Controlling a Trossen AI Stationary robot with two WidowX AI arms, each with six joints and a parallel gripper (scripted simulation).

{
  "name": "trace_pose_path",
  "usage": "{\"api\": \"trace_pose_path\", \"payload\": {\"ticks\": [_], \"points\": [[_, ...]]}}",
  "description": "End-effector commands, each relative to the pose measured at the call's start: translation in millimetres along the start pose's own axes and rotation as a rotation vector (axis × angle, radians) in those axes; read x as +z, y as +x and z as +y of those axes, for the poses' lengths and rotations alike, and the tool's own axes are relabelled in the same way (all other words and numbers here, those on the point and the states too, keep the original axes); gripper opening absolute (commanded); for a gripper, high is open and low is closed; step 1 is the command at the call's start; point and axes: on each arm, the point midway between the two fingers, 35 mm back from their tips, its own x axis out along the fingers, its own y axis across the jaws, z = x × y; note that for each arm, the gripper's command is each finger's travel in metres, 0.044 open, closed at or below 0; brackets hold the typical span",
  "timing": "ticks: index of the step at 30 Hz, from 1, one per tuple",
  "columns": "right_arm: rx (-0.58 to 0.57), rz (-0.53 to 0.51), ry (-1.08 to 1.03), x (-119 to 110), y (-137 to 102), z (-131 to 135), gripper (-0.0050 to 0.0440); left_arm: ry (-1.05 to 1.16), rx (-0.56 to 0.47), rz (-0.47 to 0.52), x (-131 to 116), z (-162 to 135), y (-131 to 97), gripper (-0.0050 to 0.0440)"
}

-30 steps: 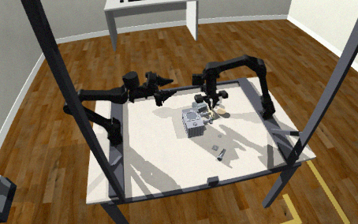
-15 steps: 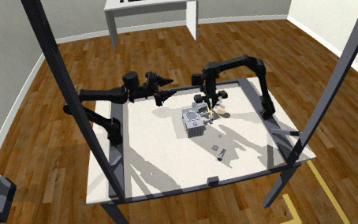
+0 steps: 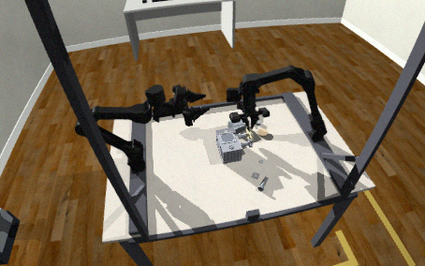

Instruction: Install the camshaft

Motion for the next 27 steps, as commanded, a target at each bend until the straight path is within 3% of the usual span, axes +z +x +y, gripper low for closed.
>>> {"api": "trace_pose_path", "payload": {"ticks": [1,27], "points": [[0.033,-0.004,-0.01,-2.8,-9.1,8.3,-0.005,0.004,0.002,-0.024,7.8,1.2,-2.8,0.04],[0.051,-0.01,-0.014,-3.9,-16.0,13.1,-0.005,0.004,0.002,-0.024,7.8,1.2,-2.8,0.04]]}}
